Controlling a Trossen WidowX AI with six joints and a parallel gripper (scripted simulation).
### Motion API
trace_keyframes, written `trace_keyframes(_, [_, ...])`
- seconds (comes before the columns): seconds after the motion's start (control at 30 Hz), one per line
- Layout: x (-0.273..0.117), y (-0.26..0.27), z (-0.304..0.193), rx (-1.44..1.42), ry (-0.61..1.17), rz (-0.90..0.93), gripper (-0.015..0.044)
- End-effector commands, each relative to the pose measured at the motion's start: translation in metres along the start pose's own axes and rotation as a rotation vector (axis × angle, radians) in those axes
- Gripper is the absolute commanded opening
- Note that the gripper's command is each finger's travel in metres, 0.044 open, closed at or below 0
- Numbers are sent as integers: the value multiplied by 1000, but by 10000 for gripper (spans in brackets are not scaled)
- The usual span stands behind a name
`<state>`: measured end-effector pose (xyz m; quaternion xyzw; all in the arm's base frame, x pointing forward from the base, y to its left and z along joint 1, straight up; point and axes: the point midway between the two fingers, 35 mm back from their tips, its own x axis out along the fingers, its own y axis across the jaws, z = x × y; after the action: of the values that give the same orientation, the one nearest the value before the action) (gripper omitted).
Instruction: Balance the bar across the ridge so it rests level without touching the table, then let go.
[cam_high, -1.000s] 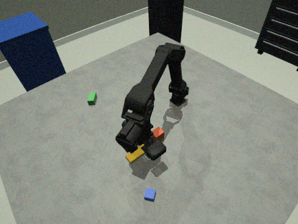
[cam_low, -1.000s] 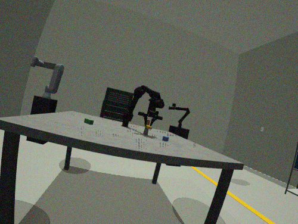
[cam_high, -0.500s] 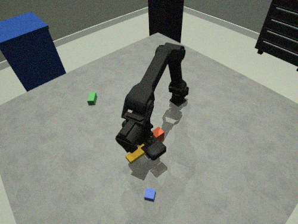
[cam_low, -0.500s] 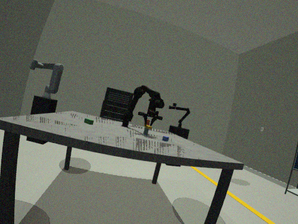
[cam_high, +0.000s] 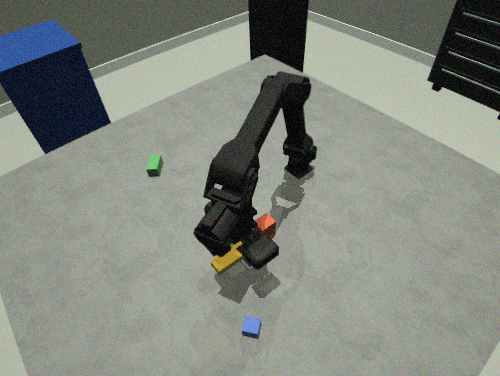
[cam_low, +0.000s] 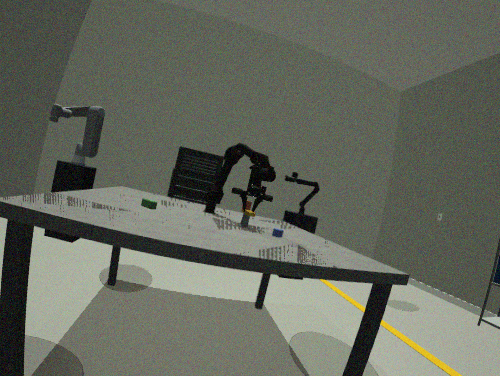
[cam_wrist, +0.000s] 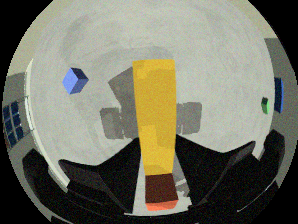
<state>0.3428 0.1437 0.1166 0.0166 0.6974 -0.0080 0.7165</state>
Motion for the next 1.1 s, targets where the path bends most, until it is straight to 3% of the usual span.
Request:
trace_keyframes(0.0, [0,0,0,0,0,0,171])
trace_keyframes(0.87, [0,0,0,0,0,0,185])
trace_keyframes(1.07, [0,0,0,0,0,0,342])
